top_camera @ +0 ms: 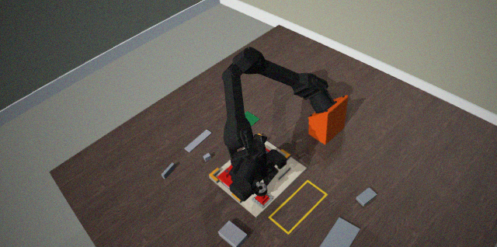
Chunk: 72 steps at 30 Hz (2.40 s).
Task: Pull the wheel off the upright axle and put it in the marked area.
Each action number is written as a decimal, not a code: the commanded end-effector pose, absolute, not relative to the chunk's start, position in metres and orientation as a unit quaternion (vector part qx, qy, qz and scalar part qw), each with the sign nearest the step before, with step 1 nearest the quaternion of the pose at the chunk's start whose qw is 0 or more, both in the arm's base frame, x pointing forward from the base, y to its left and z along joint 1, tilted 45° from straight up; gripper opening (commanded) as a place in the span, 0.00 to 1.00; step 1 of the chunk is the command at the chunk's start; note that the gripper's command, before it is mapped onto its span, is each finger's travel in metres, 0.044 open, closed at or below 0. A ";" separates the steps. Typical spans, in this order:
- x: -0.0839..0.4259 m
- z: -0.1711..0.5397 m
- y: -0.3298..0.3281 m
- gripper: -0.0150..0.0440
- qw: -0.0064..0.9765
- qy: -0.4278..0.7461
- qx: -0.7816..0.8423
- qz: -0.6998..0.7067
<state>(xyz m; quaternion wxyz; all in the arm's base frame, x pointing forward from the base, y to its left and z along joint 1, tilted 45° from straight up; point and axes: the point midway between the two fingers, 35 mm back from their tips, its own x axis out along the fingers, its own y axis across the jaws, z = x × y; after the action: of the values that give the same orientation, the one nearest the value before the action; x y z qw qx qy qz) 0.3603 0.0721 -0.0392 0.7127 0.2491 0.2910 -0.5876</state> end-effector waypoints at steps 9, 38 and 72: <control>0.359 -0.034 0.079 0.25 0.714 0.293 0.251 -0.585; 0.351 -0.015 0.102 0.25 0.715 0.293 0.246 -0.584; 0.280 -0.087 0.157 0.25 0.713 0.296 0.252 -0.584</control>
<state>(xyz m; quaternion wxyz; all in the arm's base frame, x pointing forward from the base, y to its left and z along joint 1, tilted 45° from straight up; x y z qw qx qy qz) 0.2816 0.1643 -0.0792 0.7149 0.2564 0.2950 -0.5798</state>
